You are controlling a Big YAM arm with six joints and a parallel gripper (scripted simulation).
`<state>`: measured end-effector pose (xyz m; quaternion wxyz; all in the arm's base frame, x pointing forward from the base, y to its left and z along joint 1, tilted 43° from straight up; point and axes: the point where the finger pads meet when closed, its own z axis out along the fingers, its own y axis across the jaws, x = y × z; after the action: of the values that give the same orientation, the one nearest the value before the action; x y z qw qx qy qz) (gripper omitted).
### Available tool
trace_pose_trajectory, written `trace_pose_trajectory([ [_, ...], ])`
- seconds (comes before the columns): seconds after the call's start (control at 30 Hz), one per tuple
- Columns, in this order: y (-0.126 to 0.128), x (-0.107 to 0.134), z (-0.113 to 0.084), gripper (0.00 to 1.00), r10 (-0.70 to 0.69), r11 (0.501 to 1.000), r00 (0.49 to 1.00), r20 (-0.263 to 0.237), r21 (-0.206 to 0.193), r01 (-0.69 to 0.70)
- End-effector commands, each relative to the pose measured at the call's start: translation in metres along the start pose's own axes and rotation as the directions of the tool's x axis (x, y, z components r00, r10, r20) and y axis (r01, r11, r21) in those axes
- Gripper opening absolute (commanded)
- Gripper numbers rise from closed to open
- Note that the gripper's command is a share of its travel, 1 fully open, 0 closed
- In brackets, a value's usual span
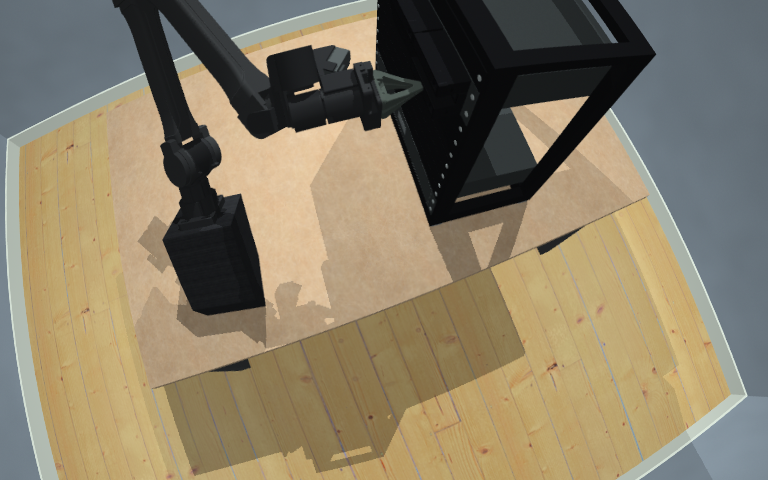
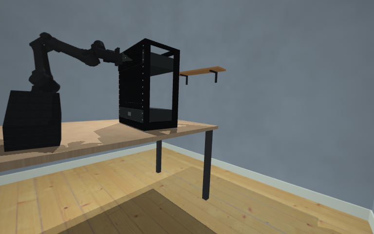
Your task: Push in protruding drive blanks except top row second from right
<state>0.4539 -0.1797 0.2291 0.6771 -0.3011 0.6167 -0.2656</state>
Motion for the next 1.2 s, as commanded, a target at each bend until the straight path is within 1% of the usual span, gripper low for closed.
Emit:
trace_pose_trajectory([
  [0.0, -0.01, -0.006, 0.026, 0.0, -0.018, 1.0, 0.999, 0.027, -0.004, 0.018],
  [0.13, -0.01, -0.006, 0.03, 0.0, -0.019, 1.0, 0.999, 0.027, -0.004, 0.019],
  [0.9, -0.01, -0.006, 0.03, 0.0, -0.019, 1.0, 0.999, 0.027, -0.004, 0.019],
  [1.1, -0.008, -0.007, 0.036, 0.0, -0.02, 1.0, 0.999, 0.027, -0.004, 0.02],
  [1.17, -0.007, -0.007, 0.041, 0.0, -0.019, 1.0, 0.999, 0.027, -0.004, 0.02],
])
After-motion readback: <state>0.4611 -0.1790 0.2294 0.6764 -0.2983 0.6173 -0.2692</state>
